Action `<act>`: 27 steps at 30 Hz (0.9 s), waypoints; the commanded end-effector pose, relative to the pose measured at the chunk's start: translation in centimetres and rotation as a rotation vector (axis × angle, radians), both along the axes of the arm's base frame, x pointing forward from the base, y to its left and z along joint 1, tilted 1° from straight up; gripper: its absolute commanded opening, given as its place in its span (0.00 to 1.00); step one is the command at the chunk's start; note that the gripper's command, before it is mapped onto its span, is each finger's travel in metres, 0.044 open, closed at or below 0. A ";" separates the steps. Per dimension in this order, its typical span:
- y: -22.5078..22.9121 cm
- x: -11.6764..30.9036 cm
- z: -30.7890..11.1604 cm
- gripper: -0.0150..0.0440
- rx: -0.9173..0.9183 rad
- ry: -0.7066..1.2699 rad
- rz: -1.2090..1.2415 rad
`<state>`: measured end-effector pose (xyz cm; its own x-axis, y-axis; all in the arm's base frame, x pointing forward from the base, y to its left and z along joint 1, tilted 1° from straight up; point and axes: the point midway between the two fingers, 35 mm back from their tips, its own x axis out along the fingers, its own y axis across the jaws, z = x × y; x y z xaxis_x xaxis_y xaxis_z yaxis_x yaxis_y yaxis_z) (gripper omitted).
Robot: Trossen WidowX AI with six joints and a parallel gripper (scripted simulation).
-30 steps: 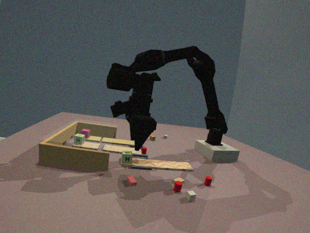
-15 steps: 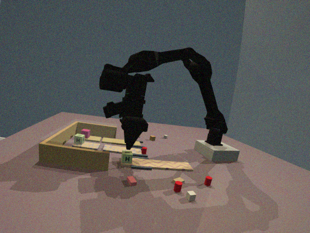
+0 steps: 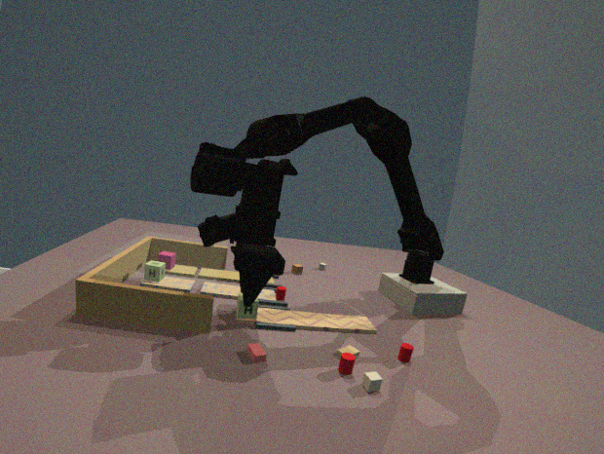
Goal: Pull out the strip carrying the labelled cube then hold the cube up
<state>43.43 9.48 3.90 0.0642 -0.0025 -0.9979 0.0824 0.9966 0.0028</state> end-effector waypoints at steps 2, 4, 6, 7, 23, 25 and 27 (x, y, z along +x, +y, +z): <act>0.0 -0.3 -1.2 0.68 0.001 0.013 0.004; 0.0 -0.3 -1.5 0.68 0.001 0.013 0.004; 0.0 -0.3 -1.8 0.68 0.001 0.013 0.004; 0.0 -0.3 -2.0 0.68 0.001 0.013 0.004; 0.0 -0.1 -2.0 0.48 -0.001 0.006 0.000; 0.0 -0.1 -2.0 0.45 -0.001 0.006 0.000; 0.0 -0.1 -2.0 0.43 -0.001 0.006 0.000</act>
